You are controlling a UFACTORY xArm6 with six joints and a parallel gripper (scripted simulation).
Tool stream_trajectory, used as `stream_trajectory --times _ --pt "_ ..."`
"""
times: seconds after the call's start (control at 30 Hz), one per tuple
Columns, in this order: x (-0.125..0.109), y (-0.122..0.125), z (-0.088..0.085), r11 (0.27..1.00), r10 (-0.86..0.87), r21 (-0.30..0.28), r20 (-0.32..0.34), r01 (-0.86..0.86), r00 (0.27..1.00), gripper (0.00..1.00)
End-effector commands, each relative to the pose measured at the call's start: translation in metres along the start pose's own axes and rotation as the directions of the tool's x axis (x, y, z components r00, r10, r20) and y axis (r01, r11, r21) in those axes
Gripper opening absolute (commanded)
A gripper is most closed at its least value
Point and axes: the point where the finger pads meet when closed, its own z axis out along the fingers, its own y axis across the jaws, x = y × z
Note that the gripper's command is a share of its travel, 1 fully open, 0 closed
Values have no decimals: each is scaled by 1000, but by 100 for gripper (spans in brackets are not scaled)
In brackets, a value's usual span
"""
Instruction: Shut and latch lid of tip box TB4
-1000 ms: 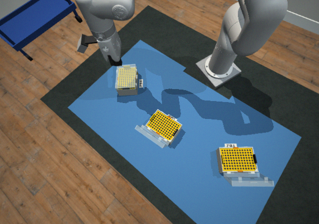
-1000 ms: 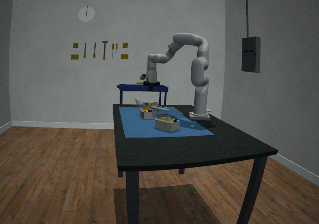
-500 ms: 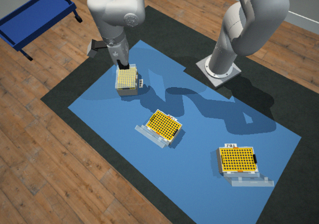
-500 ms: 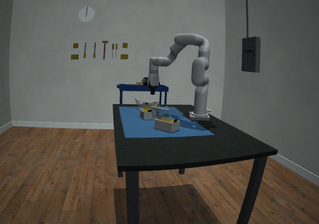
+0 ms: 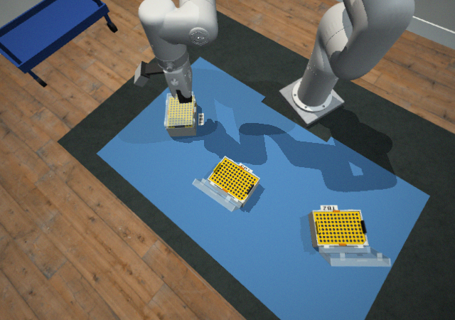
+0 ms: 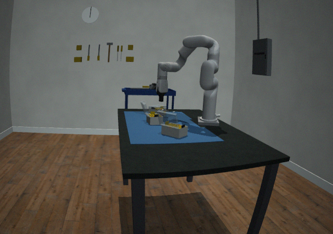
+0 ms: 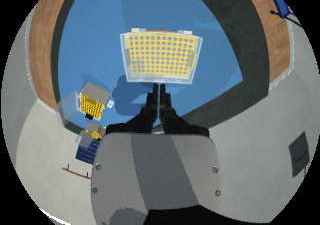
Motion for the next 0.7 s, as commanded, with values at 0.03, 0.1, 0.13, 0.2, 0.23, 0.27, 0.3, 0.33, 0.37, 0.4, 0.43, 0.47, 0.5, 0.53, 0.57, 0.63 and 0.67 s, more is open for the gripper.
stream_trajectory --times 0.03,0.1,0.13,0.2,0.23,0.27,0.3,0.33,0.37,0.4,0.43,0.47,0.5,0.53,0.57,0.63,0.67 --pt "1 0 -1 1000 0 0 -5 0 1000 0" --pt "1 0 -1 1000 0 0 -5 0 1000 0" --pt "1 0 -1 1000 0 0 -5 0 1000 0" --pt "1 0 -1 1000 0 0 -5 0 1000 0" --pt "1 0 -1 1000 0 0 -5 0 1000 0" --pt "1 0 -1 1000 0 0 -5 0 1000 0" --pt "1 0 1 1000 0 0 -5 0 1000 0" --pt "1 0 3 1000 0 0 -5 0 1000 0" --pt "1 0 4 1000 0 0 -5 0 1000 0" --pt "1 0 6 1000 0 0 -5 0 1000 0" --pt "1 0 8 1000 0 0 -5 0 1000 0" --pt "1 0 9 1000 0 0 -5 0 1000 0" --pt "1 0 11 1000 0 0 -5 0 1000 0" --pt "1 0 13 1000 0 0 -5 0 1000 0" --pt "1 0 14 1000 0 0 -5 0 1000 0" --pt "1 0 18 1000 0 0 -5 0 1000 0" --pt "1 0 19 1000 0 0 -5 0 1000 0"
